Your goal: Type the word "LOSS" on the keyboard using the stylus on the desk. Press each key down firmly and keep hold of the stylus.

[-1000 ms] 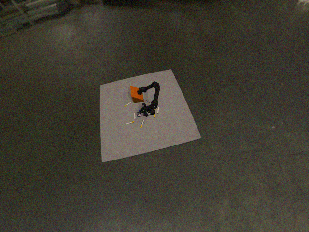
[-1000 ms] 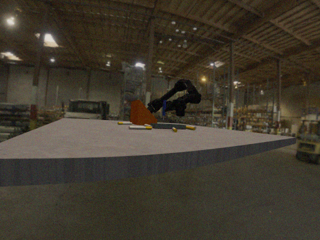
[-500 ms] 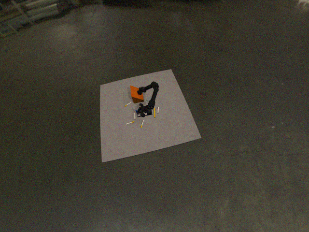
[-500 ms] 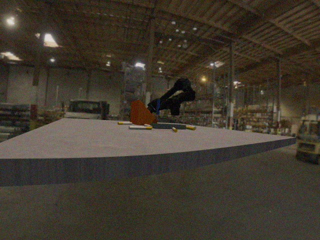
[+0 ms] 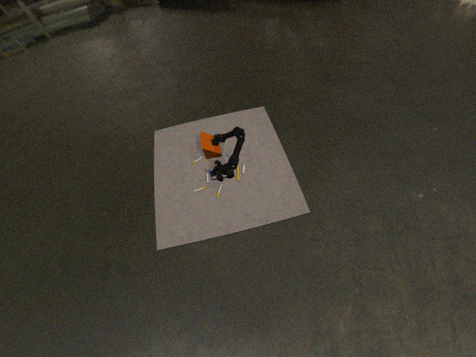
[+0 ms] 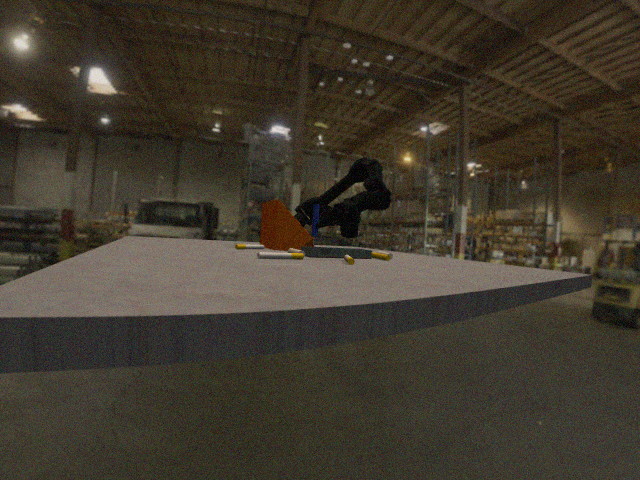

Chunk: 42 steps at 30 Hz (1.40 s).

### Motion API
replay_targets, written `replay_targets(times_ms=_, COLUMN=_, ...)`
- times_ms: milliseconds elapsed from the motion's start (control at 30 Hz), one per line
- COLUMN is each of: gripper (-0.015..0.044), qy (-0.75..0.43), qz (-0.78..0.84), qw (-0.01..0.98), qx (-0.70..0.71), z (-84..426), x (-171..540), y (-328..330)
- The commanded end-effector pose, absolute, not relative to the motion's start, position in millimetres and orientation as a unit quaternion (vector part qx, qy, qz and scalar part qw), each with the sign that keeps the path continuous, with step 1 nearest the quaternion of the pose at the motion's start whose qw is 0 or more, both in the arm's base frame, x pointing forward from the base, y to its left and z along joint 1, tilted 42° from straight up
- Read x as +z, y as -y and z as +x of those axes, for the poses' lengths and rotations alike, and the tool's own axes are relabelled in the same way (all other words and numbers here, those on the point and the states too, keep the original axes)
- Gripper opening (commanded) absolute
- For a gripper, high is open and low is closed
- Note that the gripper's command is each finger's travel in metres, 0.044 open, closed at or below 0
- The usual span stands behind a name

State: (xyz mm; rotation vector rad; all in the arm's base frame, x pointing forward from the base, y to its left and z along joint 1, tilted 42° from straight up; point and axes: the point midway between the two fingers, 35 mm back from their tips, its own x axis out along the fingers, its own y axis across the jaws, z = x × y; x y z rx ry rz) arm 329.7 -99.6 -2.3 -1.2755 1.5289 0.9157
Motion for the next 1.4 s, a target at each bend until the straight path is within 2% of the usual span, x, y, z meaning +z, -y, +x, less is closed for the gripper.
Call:
replay_targets(times_ms=0, gripper=0.0081, qy=-0.622, qz=-0.517, qw=0.457, qx=0.371, z=329.5, x=-4.9, y=98.8)
replay_targets(times_ms=1367, gripper=0.0081, qy=-0.622, qz=-0.516, qw=0.457, qx=0.371, z=331.8, x=-18.0, y=87.3)
